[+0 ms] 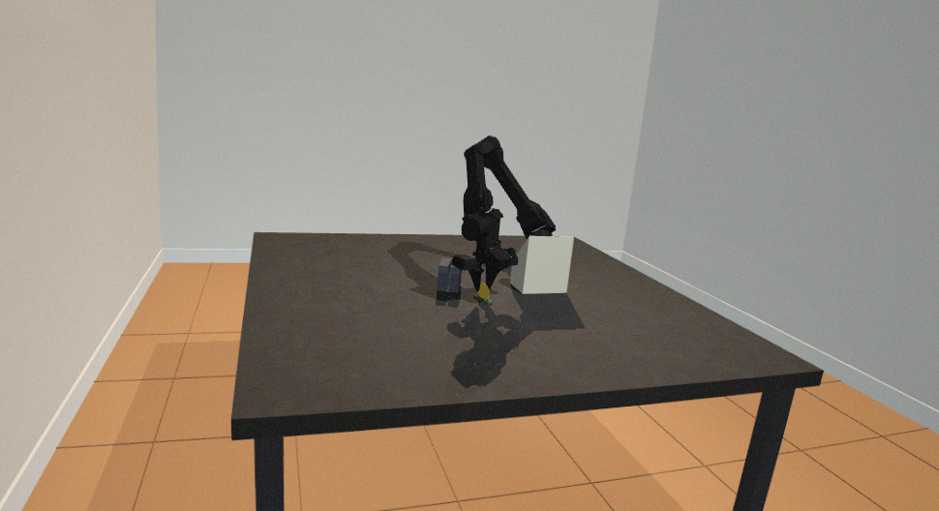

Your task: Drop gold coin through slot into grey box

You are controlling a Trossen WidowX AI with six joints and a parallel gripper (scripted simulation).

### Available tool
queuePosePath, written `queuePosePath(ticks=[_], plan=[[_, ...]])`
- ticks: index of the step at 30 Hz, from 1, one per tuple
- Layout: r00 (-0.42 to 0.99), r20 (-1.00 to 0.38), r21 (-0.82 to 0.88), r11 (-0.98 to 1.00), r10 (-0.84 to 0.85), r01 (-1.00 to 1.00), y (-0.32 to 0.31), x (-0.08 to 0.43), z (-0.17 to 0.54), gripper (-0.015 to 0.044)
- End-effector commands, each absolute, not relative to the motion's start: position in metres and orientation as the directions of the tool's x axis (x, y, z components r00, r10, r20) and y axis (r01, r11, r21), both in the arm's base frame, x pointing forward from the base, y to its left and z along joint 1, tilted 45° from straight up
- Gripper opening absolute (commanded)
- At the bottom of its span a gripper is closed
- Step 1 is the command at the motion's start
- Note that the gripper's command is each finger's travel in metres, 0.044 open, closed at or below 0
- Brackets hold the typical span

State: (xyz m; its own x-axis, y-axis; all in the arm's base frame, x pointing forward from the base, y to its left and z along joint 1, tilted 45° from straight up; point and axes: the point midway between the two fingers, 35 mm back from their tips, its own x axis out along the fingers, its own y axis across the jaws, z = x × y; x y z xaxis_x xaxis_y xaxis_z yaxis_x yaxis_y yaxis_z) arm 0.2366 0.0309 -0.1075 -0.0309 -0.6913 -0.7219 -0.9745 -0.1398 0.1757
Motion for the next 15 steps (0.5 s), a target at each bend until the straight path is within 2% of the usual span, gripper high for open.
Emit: queuePosePath(ticks=[1,11,15], plan=[[-0.036,-0.714,0.19,-0.144,-0.699,-0.971,0.0244,0.2327,-0.1116,0.0161],[-0.037,-0.713,0.19,-0.143,-0.7,-0.971,0.0146,0.2311,-0.1203,0.0161],[-0.037,-0.713,0.19,-0.143,-0.7,-0.971,0.0146,0.2311,-0.1203,0.0056]])
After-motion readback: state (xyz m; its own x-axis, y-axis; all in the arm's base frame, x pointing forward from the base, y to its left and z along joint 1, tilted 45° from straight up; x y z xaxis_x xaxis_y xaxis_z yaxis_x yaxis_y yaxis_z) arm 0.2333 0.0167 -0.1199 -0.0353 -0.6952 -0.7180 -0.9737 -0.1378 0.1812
